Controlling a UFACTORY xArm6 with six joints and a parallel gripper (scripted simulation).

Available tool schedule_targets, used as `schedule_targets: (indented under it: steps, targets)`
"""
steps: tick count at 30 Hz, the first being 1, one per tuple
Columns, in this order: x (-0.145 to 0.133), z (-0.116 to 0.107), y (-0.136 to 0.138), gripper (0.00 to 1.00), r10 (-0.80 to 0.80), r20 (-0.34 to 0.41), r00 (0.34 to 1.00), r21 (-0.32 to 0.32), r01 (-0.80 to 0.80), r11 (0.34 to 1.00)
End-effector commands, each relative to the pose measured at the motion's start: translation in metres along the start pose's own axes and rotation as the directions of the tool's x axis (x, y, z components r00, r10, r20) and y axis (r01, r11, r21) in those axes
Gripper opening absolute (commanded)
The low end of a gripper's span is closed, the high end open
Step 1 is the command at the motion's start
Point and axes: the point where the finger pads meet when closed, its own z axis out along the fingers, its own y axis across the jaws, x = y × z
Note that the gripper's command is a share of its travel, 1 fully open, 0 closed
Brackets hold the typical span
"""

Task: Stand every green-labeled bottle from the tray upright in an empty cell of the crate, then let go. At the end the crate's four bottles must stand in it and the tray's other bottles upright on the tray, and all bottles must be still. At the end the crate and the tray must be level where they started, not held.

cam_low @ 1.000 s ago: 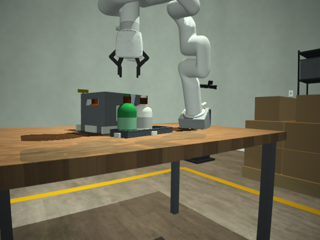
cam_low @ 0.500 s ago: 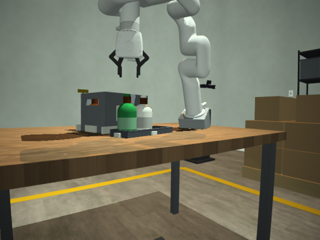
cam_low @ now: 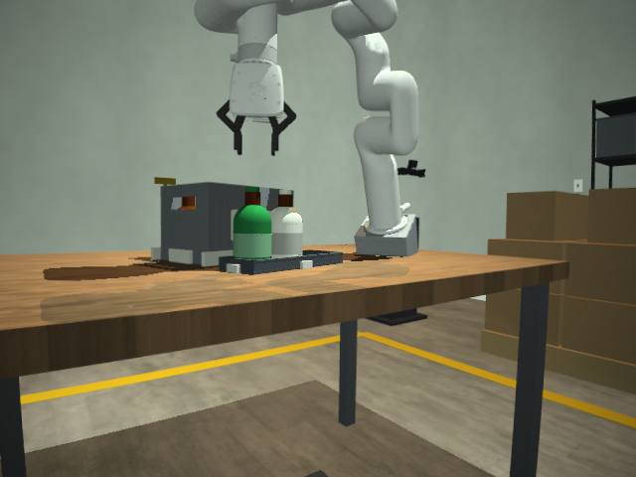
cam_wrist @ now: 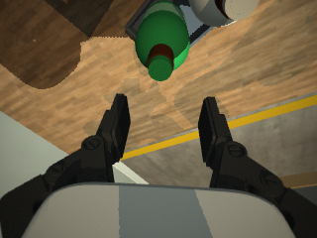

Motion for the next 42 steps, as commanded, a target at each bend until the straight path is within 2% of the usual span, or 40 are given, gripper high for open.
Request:
schedule_targets:
  steps: [1,42]
  targets:
    - [-0.001,0.001,0.000,0.65,-0.001,0.002,1.000,0.002,0.001,1.000]
    - [-0.001,0.042,-0.001,0.65,-0.001,0.002,1.000,0.002,0.001,1.000]
